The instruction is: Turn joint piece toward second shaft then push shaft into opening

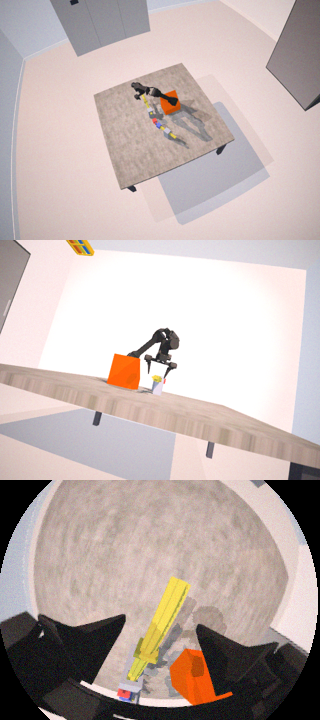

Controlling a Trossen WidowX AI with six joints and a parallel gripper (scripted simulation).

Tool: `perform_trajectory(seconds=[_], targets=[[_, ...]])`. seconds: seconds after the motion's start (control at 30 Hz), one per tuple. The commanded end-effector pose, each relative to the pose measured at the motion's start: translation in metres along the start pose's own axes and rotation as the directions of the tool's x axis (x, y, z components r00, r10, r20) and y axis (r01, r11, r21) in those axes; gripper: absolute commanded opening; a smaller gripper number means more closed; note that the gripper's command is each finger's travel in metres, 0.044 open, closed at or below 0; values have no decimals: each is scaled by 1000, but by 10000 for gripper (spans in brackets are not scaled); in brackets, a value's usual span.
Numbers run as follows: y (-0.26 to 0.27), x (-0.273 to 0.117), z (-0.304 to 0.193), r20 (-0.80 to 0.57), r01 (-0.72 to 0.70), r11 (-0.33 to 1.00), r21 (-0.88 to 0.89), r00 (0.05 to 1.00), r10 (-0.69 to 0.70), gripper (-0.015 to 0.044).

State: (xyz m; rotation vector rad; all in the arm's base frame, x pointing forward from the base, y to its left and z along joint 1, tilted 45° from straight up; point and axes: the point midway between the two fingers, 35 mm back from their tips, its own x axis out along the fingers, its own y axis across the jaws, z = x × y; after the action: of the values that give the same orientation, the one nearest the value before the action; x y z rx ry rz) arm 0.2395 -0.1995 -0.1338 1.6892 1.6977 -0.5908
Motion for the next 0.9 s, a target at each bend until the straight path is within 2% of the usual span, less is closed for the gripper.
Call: perform_trajectory(seconds=[0.0,0.17,0.87], targets=[[-1,9,-1,-7,18,990,142,1000,-17,440],[-1,15,-1,-10,25,966,258,1000,-23,440],[-1,40,-1,-11,24,966,258,1000,-22,440]])
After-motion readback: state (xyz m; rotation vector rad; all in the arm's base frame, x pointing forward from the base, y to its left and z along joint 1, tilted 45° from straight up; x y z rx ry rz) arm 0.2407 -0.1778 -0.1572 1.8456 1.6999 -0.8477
